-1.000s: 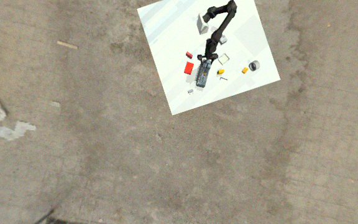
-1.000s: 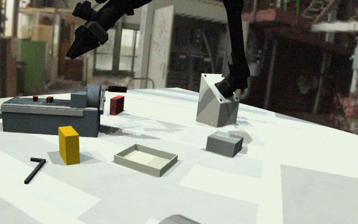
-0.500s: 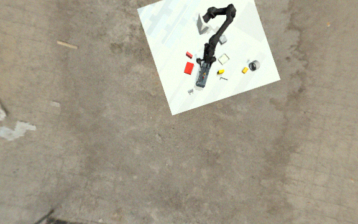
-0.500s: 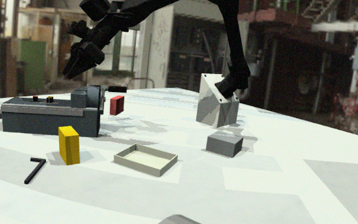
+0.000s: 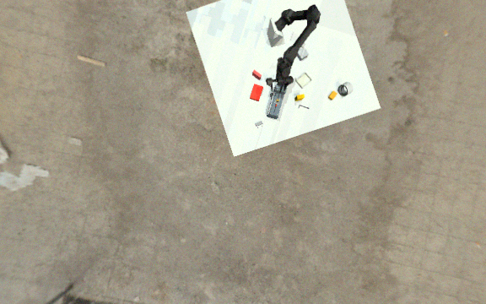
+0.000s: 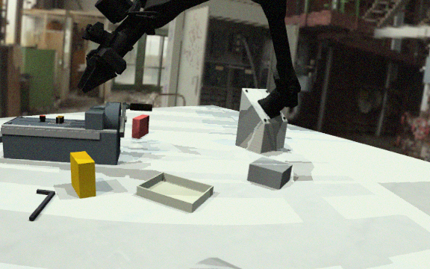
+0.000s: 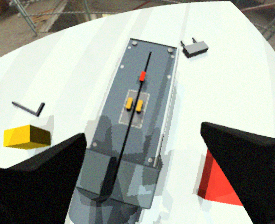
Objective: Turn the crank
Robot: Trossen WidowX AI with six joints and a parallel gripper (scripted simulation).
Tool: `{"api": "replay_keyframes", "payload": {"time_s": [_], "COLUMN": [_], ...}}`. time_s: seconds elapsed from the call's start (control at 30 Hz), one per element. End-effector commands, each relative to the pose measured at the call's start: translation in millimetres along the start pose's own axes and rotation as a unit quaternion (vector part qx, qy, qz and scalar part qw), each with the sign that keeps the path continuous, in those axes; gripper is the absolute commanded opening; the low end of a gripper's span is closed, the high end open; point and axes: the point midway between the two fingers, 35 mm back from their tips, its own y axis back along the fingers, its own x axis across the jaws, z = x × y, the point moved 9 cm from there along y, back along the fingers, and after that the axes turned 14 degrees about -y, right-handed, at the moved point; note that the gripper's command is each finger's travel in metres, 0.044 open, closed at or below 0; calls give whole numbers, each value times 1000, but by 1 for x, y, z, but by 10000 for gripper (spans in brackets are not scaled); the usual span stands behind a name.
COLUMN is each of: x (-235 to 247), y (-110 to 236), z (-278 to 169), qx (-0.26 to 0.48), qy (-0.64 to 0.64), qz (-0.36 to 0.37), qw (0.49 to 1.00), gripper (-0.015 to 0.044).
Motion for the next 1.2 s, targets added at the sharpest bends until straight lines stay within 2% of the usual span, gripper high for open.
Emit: {"api": "replay_keyframes", "payload": {"time_s": [0.0, 0.23, 1.17], "x": [8, 16, 57], "y": [25, 41, 101], "z": [22, 21, -87], "qx": [-11, -15, -83], "qy": [11, 0, -126], "qz": [5, -5, -101], "qw": [1000, 1000, 983], "gripper": [440, 440, 440]}}
